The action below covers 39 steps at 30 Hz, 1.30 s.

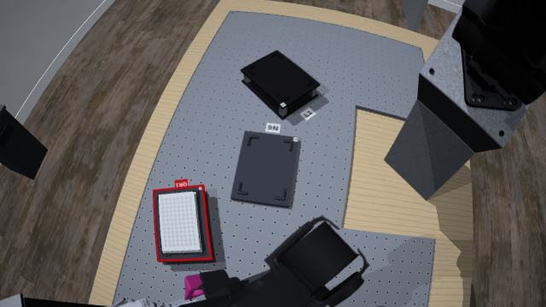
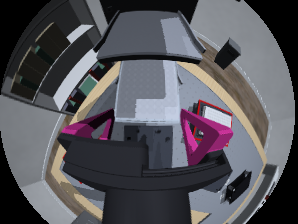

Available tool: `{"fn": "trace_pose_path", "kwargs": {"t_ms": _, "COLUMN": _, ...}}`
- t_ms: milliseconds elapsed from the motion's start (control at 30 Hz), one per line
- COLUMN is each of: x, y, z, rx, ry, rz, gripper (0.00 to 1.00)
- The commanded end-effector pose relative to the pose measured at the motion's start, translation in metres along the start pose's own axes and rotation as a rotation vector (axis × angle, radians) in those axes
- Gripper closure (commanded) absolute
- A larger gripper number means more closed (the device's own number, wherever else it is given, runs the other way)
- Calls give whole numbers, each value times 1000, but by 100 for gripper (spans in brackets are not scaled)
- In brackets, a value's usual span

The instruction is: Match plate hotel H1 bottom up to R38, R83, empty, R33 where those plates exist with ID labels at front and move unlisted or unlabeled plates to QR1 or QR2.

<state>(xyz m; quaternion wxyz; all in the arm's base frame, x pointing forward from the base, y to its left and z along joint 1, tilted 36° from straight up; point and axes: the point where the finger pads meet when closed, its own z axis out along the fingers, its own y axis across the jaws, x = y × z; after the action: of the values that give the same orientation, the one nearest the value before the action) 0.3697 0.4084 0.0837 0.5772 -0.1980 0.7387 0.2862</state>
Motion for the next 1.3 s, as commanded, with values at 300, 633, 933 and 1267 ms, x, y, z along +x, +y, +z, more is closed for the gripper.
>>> {"fn": "trace_pose_path", "kwargs": {"t_ms": 300, "x": -14, "y": 1, "z": -15, "rx": -3, "ry": -30, "rz": -9, "gripper": 0}}
{"fn": "trace_pose_path", "kwargs": {"t_ms": 633, "x": 16, "y": 1, "z": -25, "rx": -3, "ry": 10, "rz": -10, "gripper": 0}}
{"fn": "trace_pose_path", "kwargs": {"t_ms": 933, "x": 26, "y": 0, "z": -36, "rx": -2, "ry": 13, "rz": -3, "gripper": 0}}
{"fn": "trace_pose_path", "kwargs": {"t_ms": 1267, "x": 37, "y": 0, "z": -48, "rx": -2, "ry": 16, "rz": 3, "gripper": 0}}
